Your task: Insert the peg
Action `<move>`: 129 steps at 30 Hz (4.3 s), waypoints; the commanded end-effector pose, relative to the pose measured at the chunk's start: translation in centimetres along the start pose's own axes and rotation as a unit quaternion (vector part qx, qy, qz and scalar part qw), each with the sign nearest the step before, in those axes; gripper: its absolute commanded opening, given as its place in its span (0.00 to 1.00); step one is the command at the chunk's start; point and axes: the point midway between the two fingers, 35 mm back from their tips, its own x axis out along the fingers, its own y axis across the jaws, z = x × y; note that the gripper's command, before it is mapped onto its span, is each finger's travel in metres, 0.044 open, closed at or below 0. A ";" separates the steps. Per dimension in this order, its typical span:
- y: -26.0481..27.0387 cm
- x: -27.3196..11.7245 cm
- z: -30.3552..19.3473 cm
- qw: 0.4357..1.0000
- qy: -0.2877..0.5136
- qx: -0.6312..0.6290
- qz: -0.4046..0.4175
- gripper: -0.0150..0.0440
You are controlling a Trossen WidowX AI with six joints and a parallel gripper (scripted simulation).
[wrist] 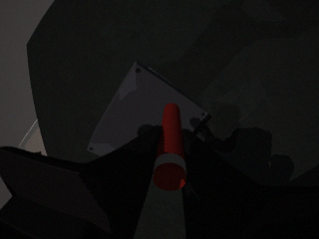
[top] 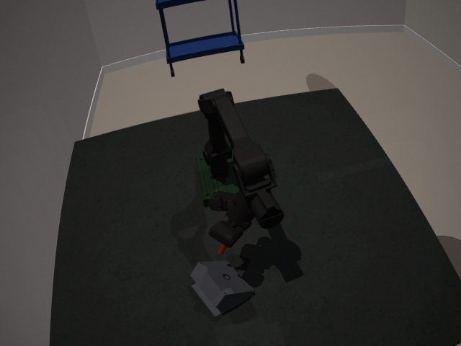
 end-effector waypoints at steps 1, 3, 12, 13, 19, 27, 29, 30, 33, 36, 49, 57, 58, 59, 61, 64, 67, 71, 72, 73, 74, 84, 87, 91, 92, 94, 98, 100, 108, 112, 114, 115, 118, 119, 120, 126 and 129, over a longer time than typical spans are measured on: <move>0.0 -0.2 -0.5 1.000 -0.004 0.000 0.010 0.25; -0.1 -0.4 -0.8 1.000 -0.005 -0.001 0.016 0.25; -0.3 -1.2 -1.8 0.999 -0.008 -0.004 0.039 0.25; -0.3 -1.3 -1.9 0.999 -0.008 -0.004 0.042 0.25; -0.5 -1.8 -2.6 0.998 -0.010 -0.005 0.058 0.25; -0.7 -2.6 -3.5 0.997 -0.010 -0.007 0.080 0.25; -0.8 -2.8 -3.8 0.996 -0.010 -0.007 0.085 0.25; -0.8 -2.9 -3.9 0.996 -0.010 -0.008 0.088 0.25; -1.0 -3.2 -4.2 0.995 -0.010 -0.008 0.096 0.25; -0.9 -3.0 -4.3 0.995 -0.010 -0.008 0.097 0.25; -0.4 -1.0 -4.8 0.994 -0.009 -0.009 0.108 0.25; -0.1 0.3 -5.0 0.993 -0.008 -0.009 0.115 0.25; -0.1 0.5 -5.0 0.993 -0.009 -0.009 0.116 0.25; 0.0 0.6 -5.0 0.993 -0.009 -0.009 0.117 0.25; 0.0 0.9 -5.0 0.993 -0.009 -0.009 0.118 0.25; 0.0 1.1 -5.1 0.993 -0.008 -0.008 0.120 0.25; 0.1 1.3 -5.1 0.993 -0.008 -0.004 0.121 0.25; 0.1 1.4 -5.1 0.993 -0.008 -0.003 0.121 0.25; 0.1 1.4 -5.1 0.993 -0.008 -0.003 0.121 0.25; 0.1 1.4 -5.1 0.993 -0.008 -0.003 0.121 0.25; 0.1 1.4 -5.1 0.993 -0.008 -0.003 0.121 0.25; 0.5 2.4 -5.2 0.993 -0.007 0.001 0.122 0.25; 0.6 2.7 -5.2 0.993 -0.007 0.001 0.122 0.25; 0.7 3.1 -5.1 0.993 -0.007 0.001 0.122 0.25; 0.7 3.2 -5.1 0.993 -0.007 0.001 0.122 0.25; 0.7 3.4 -5.1 0.993 -0.007 0.001 0.122 0.25; 0.6 3.7 -5.1 0.993 -0.007 0.001 0.122 0.25; 0.6 3.7 -5.1 0.993 -0.007 0.001 0.122 0.25; 0.9 3.3 -5.1 0.992 -0.004 0.006 0.125 0.25; 0.9 3.3 -5.1 0.992 -0.004 0.006 0.125 0.25; 0.8 3.3 -5.1 0.992 -0.004 0.006 0.125 0.25; 0.7 3.4 -5.1 0.992 -0.004 0.006 0.125 0.25; 0.7 3.4 -5.1 0.992 -0.004 0.006 0.125 0.25; 0.6 3.4 -5.1 0.992 -0.004 0.006 0.125 0.25; 0.6 3.4 -5.1 0.992 -0.004 0.006 0.125 0.25; 0.4 3.5 -5.0 0.992 -0.004 0.006 0.125 0.25; 0.4 3.6 -5.0 0.992 -0.004 0.006 0.125 0.25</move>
